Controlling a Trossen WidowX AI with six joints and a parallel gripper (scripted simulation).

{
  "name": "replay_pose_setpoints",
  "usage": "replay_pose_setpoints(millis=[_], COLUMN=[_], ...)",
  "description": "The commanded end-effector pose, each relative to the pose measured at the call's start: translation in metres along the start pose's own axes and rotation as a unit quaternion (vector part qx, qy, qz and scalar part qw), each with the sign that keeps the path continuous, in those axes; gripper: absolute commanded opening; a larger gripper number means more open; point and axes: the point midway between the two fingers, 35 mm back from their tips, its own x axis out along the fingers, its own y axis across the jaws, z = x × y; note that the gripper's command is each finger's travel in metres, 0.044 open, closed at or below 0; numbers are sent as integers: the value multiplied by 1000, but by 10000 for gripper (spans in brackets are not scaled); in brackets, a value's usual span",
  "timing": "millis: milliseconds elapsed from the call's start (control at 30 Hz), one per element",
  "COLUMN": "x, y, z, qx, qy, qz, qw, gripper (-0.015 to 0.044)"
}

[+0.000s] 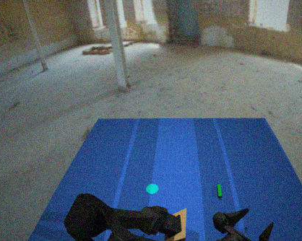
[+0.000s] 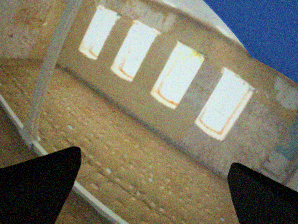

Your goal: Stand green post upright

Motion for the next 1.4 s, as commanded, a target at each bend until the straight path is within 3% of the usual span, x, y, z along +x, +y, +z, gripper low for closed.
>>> replay_pose_setpoints(millis=[0,200,367,567,767,967,1367], x=[1,35,66,100,129,150,170], y=[0,-12,-30,-60,-96,-138,-228], z=[0,-7,-13,-18,-20,-19,-8], qx=[-5,-180,-339,-511,-649,-740,-755], qy=[-1,-34,-43,-25,23,99,312], qz=[-3,-95,-188,-299,-402,-488,-576], qw=[1000,978,921,805,646,453,33], gripper=[374,233,233,233,233,233,233])
